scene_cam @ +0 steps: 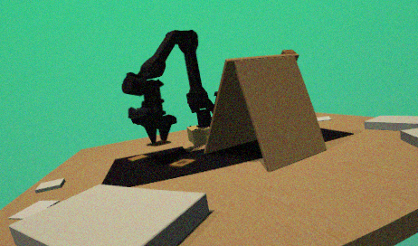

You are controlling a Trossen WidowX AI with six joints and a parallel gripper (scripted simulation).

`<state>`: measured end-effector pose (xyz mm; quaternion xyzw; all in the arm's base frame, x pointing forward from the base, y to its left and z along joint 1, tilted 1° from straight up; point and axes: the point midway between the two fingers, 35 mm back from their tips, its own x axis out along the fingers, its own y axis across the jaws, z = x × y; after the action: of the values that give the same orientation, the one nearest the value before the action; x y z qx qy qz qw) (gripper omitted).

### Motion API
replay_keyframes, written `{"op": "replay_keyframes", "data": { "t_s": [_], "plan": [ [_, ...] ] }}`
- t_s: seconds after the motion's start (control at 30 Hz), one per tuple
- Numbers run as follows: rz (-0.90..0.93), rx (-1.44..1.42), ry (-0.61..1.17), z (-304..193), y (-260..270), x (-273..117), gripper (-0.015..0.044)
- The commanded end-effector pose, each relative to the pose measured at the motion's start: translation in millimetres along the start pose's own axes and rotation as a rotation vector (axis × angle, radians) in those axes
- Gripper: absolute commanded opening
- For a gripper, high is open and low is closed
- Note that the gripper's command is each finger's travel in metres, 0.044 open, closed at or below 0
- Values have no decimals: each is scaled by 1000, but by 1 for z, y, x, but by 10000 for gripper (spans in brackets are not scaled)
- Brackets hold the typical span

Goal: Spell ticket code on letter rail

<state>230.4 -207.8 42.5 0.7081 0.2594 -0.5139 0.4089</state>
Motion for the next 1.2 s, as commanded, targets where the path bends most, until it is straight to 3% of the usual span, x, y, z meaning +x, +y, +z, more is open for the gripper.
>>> {"op": "replay_keyframes", "data": {
  "t_s": [0.0,1.17],
  "plan": [
    [33,-141,22,-8,9,-2,0],
    [348,-1291,50,-75,65,-22,0]
  ]
}}
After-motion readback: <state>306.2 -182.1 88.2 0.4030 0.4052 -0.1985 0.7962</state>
